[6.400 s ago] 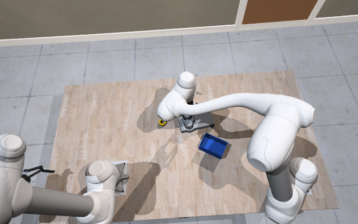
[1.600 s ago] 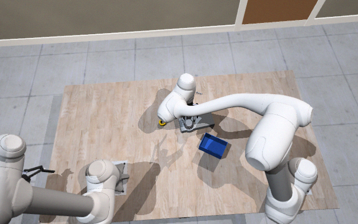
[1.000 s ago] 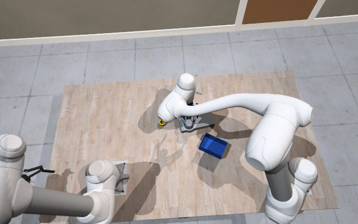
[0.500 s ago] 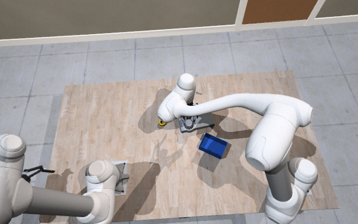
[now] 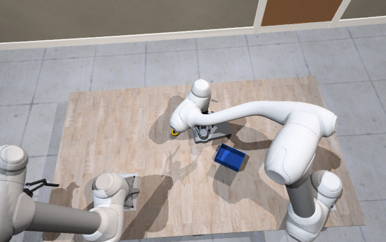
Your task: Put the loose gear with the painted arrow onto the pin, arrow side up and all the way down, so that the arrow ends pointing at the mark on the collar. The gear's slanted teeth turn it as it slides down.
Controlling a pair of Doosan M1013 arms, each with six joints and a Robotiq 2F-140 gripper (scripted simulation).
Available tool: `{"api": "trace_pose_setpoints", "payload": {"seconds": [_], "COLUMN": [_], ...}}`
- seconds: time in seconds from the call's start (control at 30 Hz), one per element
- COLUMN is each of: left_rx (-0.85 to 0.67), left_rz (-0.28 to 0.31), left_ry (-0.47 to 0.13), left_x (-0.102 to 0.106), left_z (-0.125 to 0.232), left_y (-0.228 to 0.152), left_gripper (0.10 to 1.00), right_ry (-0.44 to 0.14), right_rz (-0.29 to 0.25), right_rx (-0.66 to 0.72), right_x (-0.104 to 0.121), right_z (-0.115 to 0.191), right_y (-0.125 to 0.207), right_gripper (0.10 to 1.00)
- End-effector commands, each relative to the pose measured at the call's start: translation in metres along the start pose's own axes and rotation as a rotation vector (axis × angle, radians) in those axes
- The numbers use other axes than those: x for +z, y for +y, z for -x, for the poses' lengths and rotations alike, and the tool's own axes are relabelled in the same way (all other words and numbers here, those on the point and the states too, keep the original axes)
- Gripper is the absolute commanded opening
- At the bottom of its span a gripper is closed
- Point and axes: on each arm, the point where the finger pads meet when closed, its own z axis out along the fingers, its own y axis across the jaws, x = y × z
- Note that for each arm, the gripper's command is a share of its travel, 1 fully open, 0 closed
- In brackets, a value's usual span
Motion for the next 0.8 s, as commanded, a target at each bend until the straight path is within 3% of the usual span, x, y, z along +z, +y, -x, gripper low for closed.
{"api": "trace_pose_setpoints", "payload": {"seconds": [0.0, 0.77], "left_rx": [0.000, 0.000], "left_rz": [0.000, 0.000], "left_ry": [0.001, 0.001], "left_x": [-0.0004, -0.0004], "left_z": [0.0000, 0.0000], "left_y": [-0.0001, -0.0001], "left_gripper": [1.000, 1.000], "right_ry": [0.000, 0.000], "right_rz": [-0.002, -0.002], "right_rx": [0.000, 0.000], "right_x": [-0.0012, -0.0095], "right_z": [-0.0001, -0.0001], "right_y": [-0.0005, -0.0005], "right_gripper": [1.000, 1.000]}}
